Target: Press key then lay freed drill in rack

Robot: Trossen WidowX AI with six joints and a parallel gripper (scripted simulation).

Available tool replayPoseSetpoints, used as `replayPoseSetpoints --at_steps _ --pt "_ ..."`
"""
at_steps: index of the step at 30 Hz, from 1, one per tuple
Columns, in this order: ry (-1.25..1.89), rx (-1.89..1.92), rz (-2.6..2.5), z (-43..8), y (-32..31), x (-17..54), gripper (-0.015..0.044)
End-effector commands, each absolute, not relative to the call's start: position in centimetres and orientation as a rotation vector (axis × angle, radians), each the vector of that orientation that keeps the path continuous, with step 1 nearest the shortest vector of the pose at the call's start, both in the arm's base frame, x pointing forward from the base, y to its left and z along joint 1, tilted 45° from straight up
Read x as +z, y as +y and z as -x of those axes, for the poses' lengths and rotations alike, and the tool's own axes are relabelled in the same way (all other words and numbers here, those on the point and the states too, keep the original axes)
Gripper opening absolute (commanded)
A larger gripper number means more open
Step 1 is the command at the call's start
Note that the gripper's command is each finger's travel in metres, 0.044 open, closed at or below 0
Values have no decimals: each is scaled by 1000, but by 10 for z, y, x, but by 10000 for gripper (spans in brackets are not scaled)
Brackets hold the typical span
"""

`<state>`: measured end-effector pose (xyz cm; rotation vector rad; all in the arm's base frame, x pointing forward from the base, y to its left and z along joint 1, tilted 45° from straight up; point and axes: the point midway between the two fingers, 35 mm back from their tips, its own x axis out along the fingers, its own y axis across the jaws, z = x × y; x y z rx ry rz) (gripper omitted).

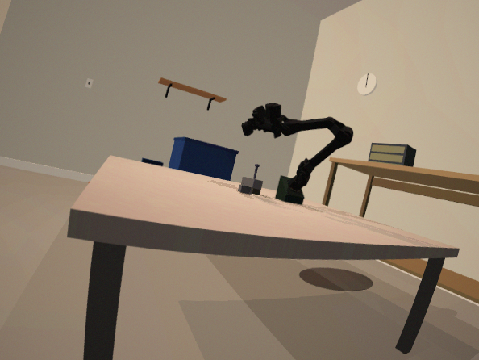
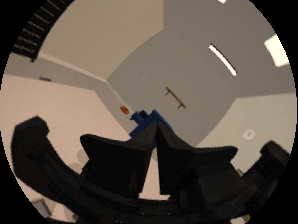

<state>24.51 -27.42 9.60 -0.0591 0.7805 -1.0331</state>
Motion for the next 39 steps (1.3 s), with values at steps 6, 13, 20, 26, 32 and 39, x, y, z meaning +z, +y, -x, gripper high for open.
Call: replayPoseSetpoints --at_steps 6,13,20,26,32,39 --pt "1181 -336 -130 -297 -170 55 0" --pt "1318 -63 -271 -298 -115 61 0" --pt "1433 174 -439 -291 -64 82 0" --pt "1517 354 -605 -285 -23 111 0" --pt "1571 473 -749 -281 5 139 0" --pt "1571 473 -749 -281 5 139 0"
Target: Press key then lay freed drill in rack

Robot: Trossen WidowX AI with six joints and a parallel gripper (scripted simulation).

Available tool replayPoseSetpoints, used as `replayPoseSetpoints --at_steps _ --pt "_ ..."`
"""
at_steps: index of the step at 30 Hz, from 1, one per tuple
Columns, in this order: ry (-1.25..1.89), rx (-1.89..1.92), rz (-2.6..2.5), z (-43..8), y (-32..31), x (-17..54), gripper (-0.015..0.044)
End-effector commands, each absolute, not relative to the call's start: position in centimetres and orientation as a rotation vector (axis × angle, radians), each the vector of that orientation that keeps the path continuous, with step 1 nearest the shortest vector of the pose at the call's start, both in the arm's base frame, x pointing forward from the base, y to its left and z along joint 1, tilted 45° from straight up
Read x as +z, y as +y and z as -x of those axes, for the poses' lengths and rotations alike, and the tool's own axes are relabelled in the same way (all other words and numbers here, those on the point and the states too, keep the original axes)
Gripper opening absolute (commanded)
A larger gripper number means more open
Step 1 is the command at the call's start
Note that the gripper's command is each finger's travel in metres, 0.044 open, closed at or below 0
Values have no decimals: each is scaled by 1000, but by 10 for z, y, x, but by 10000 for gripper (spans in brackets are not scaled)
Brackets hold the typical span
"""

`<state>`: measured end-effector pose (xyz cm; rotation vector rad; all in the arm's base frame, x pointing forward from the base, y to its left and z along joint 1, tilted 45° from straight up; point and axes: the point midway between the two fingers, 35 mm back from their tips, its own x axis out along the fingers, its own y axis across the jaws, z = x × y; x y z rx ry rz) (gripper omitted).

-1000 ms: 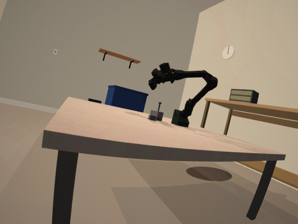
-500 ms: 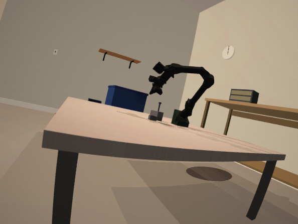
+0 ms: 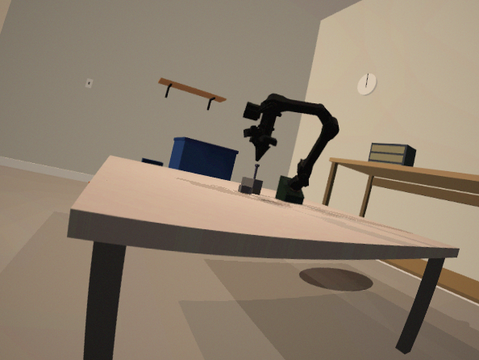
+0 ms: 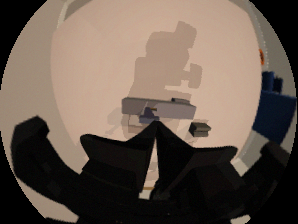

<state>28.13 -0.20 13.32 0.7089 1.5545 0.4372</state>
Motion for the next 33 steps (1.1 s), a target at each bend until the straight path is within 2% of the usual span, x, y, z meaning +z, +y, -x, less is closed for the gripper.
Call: replayPoseSetpoints --at_steps 1,33 --pt "1571 473 -749 -281 5 139 0" --pt "1571 474 -750 -282 18 125 0"
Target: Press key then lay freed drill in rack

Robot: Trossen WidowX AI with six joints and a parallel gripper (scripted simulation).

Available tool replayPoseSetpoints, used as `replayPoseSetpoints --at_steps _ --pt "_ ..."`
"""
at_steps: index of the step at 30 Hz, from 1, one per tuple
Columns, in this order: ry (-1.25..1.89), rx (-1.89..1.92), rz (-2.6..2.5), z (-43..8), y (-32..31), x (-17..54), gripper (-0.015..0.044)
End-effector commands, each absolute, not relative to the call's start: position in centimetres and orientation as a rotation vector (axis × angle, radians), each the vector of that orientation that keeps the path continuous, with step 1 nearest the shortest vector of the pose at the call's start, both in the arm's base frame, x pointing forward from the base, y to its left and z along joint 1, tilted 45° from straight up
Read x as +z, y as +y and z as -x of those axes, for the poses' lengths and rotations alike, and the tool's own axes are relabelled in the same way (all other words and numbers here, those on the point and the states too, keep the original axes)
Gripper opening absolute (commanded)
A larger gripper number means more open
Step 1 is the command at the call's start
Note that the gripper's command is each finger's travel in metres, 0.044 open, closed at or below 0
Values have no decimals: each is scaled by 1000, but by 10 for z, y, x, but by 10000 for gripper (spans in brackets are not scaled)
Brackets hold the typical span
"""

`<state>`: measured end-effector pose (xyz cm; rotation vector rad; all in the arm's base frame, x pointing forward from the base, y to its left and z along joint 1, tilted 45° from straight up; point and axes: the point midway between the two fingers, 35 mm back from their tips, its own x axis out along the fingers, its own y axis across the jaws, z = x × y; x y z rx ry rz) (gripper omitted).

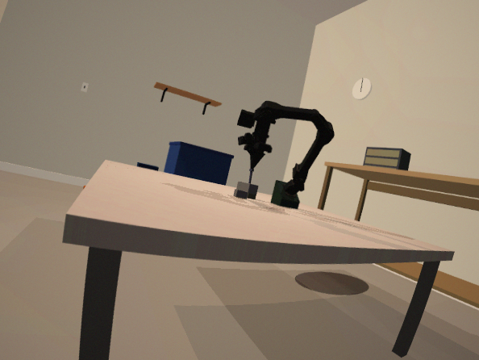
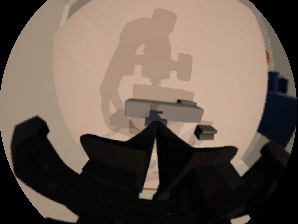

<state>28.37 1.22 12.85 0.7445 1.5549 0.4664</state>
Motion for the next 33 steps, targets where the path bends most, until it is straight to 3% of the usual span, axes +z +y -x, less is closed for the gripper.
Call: replayPoseSetpoints --at_steps 1,33 --pt "1571 474 -750 -282 18 124 0" --pt "1571 474 -750 -276 26 120 0"
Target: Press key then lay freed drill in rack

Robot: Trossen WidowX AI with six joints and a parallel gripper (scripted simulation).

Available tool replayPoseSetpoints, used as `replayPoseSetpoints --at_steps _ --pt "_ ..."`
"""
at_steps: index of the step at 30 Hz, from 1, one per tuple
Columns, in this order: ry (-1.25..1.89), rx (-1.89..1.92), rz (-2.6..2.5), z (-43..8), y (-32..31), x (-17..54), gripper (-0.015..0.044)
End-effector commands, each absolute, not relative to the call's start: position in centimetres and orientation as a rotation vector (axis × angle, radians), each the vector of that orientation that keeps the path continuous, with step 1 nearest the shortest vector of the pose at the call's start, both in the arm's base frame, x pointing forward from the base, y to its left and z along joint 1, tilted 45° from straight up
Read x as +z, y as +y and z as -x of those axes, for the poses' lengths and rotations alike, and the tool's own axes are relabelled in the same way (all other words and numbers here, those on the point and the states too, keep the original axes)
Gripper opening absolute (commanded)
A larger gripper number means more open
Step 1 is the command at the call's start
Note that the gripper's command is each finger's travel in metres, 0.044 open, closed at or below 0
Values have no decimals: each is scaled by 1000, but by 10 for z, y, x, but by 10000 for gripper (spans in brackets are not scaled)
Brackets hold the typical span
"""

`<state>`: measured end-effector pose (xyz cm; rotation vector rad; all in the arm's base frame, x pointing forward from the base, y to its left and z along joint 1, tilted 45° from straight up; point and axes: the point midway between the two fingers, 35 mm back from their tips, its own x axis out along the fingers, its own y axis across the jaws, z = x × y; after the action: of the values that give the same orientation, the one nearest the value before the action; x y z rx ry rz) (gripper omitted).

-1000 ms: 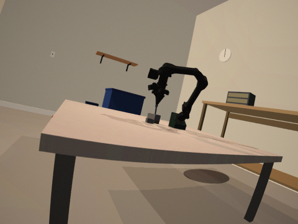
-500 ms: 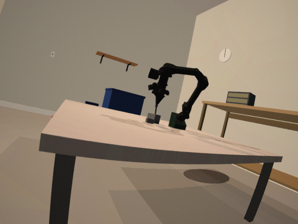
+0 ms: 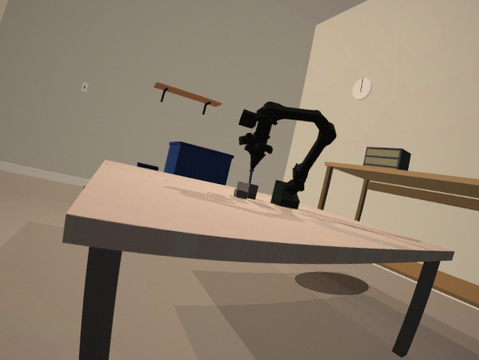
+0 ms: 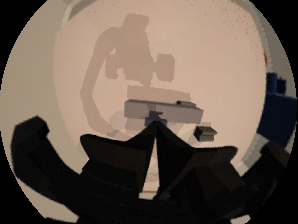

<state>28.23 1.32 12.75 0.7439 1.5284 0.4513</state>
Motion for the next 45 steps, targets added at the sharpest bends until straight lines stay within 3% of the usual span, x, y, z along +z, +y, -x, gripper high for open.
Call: replayPoseSetpoints --at_steps 1,28,38,45 --pt "1571 474 -750 -276 27 120 0" --pt "1571 475 -750 -276 37 112 0" --pt "1549 398 -811 -282 -19 162 262" --pt "1470 555 -639 -286 -22 134 440"
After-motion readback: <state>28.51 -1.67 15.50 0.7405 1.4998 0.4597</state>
